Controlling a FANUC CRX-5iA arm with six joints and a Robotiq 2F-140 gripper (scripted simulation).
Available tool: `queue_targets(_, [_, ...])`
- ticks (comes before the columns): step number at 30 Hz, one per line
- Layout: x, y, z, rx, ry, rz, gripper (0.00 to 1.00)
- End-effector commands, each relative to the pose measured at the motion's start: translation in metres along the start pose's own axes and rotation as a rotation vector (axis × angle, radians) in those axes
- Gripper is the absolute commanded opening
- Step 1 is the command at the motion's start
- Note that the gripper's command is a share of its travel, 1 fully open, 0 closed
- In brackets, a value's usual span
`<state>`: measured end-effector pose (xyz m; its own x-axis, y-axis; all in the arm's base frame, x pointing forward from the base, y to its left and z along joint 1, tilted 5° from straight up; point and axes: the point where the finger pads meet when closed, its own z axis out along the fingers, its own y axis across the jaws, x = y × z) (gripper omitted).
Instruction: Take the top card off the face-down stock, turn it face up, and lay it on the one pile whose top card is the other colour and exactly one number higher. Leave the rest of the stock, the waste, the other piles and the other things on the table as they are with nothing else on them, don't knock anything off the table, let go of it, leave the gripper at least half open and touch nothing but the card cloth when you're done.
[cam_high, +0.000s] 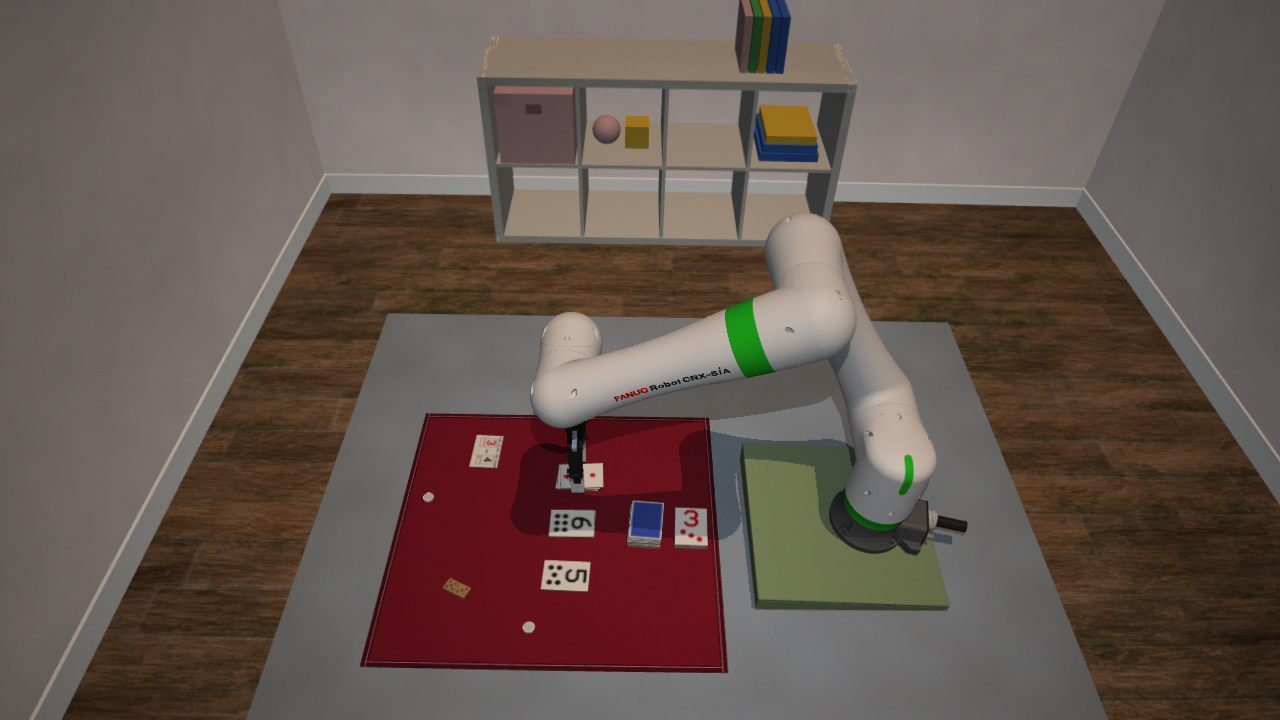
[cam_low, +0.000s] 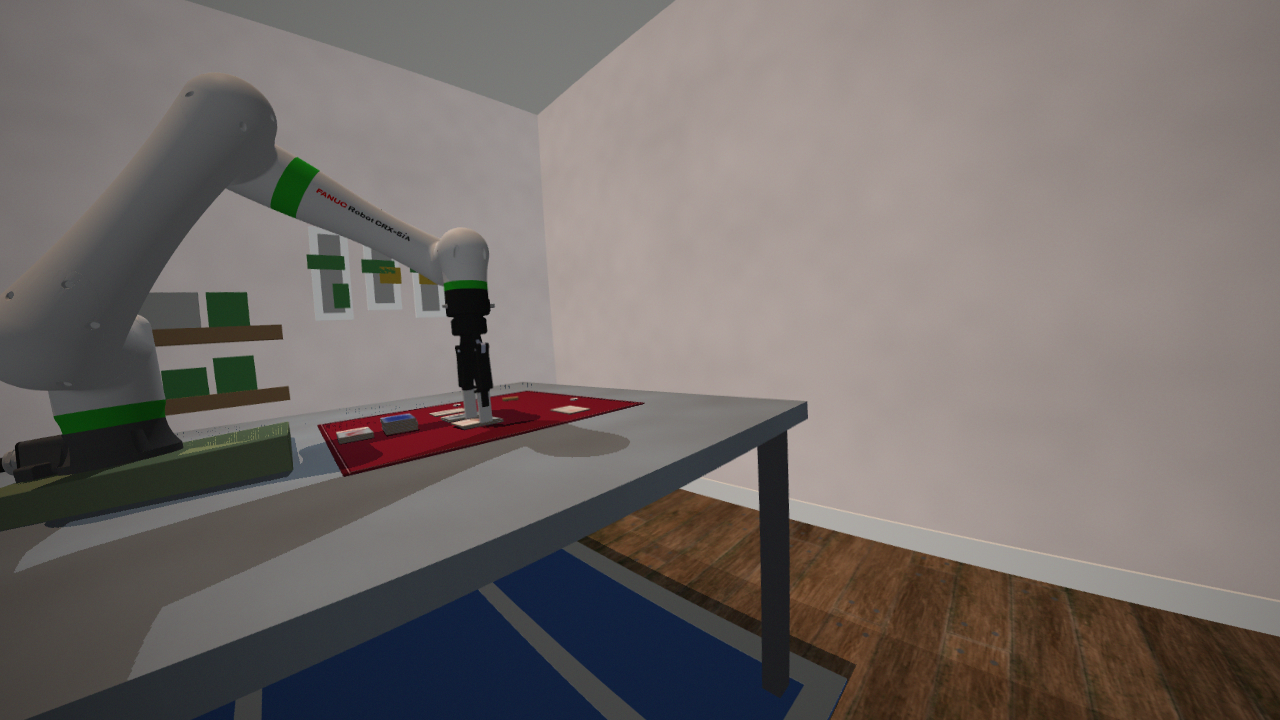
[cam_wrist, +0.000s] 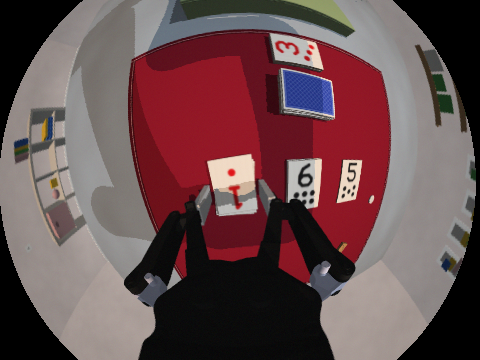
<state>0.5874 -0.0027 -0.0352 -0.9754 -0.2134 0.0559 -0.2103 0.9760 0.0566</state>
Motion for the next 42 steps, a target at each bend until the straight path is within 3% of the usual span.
queue_targets(1, [0.000,0.000,0.000,0.000,0.000,0.000,0.50])
queue_targets(27, [0.000,0.000,-0.002,0.000,0.000,0.000,0.50])
queue_targets(42, [0.000,0.000,-0.051,0.000,0.000,0.000,0.50])
